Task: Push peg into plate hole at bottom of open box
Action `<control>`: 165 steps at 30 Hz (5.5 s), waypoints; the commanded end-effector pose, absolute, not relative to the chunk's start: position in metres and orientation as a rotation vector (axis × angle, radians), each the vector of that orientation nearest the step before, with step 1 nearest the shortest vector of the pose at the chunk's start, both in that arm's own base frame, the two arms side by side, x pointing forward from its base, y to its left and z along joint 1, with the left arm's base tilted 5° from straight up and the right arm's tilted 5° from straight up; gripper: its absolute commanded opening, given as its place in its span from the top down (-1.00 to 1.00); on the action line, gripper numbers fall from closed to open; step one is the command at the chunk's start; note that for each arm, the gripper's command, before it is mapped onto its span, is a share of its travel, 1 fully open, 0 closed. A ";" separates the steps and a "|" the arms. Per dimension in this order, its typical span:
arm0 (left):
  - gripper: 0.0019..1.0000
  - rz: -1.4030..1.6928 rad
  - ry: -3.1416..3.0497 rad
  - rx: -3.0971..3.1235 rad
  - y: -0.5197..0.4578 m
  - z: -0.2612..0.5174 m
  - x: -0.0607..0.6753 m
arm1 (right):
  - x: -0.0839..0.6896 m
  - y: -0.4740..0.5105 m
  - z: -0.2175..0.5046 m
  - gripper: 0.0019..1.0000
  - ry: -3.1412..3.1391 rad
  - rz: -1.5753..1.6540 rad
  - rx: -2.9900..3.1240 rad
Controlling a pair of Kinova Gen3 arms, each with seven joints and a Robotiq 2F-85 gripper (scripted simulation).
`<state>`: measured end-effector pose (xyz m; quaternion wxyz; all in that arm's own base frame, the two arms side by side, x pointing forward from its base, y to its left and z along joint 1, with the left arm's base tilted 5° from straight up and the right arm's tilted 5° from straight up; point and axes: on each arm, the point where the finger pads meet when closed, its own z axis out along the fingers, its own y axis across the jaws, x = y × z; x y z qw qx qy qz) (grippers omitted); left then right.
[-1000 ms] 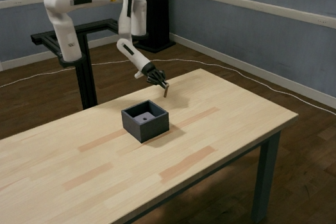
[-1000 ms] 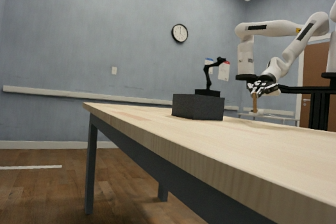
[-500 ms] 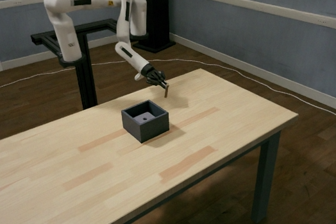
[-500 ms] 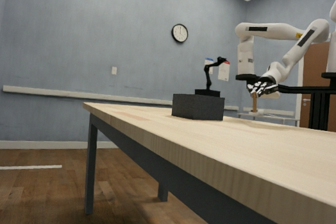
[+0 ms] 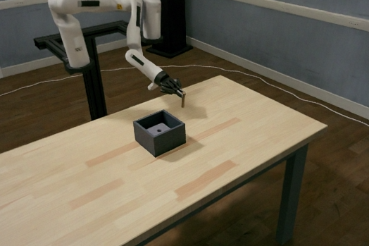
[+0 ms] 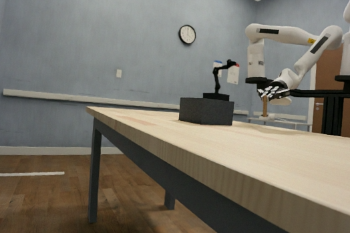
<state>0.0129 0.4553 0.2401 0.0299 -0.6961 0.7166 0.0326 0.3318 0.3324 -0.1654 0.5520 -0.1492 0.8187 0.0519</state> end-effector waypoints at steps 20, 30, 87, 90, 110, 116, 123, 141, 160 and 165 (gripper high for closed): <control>-1.00 0.103 2.208 -2.145 0.456 0.241 0.013 | 0.332 0.333 -0.165 0.80 1.816 0.118 -0.326; -1.00 0.103 2.208 -2.145 0.456 0.241 0.013 | 0.332 0.333 -0.165 0.80 1.816 0.118 -0.326; -1.00 0.103 2.208 -2.145 0.456 0.241 0.013 | 0.332 0.330 -0.202 0.80 1.816 0.118 -0.326; -1.00 0.103 2.208 -2.145 0.456 0.241 0.013 | 0.332 0.330 -0.203 0.80 1.816 0.118 -0.326; -1.00 0.103 2.208 -2.145 0.456 0.241 0.013 | 0.332 0.329 -0.209 0.80 1.816 0.118 -0.327; -1.00 0.103 2.208 -2.145 0.456 0.241 0.013 | 0.332 0.329 -0.211 0.80 1.816 0.118 -0.327; -1.00 0.103 2.208 -2.145 0.456 0.241 0.013 | 0.332 0.329 -0.213 0.80 1.816 0.118 -0.327; -1.00 0.103 2.208 -2.145 0.456 0.241 0.013 | 0.332 0.329 -0.214 0.80 1.816 0.118 -0.327; -1.00 0.103 2.208 -2.145 0.456 0.241 0.013 | 0.332 0.329 -0.214 0.05 1.816 0.118 -0.327; -1.00 0.103 2.208 -2.145 0.456 0.241 0.013 | 0.332 0.329 -0.214 0.05 1.816 0.118 -0.327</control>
